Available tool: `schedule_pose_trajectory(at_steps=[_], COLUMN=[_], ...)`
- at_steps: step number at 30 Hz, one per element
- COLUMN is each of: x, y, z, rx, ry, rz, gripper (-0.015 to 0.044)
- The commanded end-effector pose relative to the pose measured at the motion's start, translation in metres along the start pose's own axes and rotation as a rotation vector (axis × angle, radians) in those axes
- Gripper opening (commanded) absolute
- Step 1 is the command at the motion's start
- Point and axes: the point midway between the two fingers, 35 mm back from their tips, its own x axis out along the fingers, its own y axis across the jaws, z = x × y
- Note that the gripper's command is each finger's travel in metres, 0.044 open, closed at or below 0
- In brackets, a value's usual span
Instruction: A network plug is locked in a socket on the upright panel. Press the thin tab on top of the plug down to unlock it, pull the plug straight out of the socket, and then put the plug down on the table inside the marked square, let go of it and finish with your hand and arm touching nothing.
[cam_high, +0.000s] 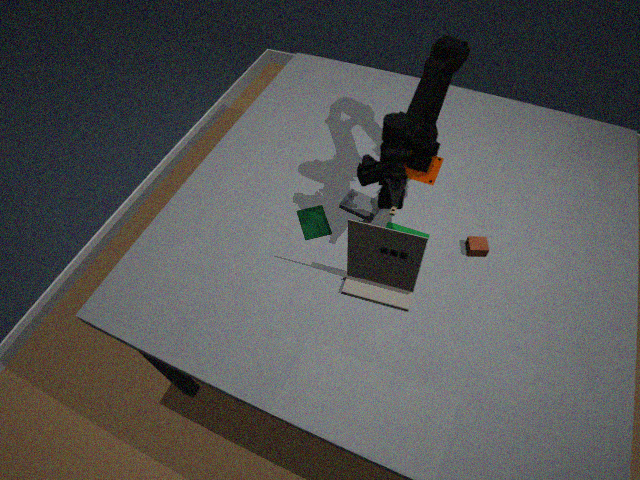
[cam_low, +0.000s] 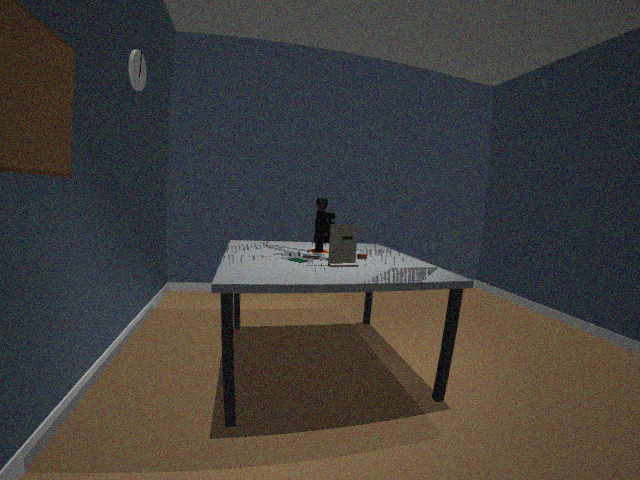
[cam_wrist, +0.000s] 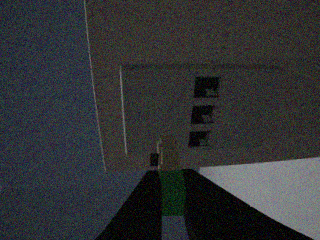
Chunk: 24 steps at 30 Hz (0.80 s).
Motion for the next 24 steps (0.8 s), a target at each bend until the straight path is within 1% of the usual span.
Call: schedule_pose_trajectory(at_steps=[1, 10, 24], x=[-0.004, -0.007, 0.012], y=[0.011, 0.019, -0.015], z=[-0.002, -0.005, -0.008], rx=[-0.002, 0.006, 0.122], ry=[0.003, 0.001, -0.061], rz=[0.007, -0.004, -0.245], gripper=[0.0000, 0.0000, 0.0000])
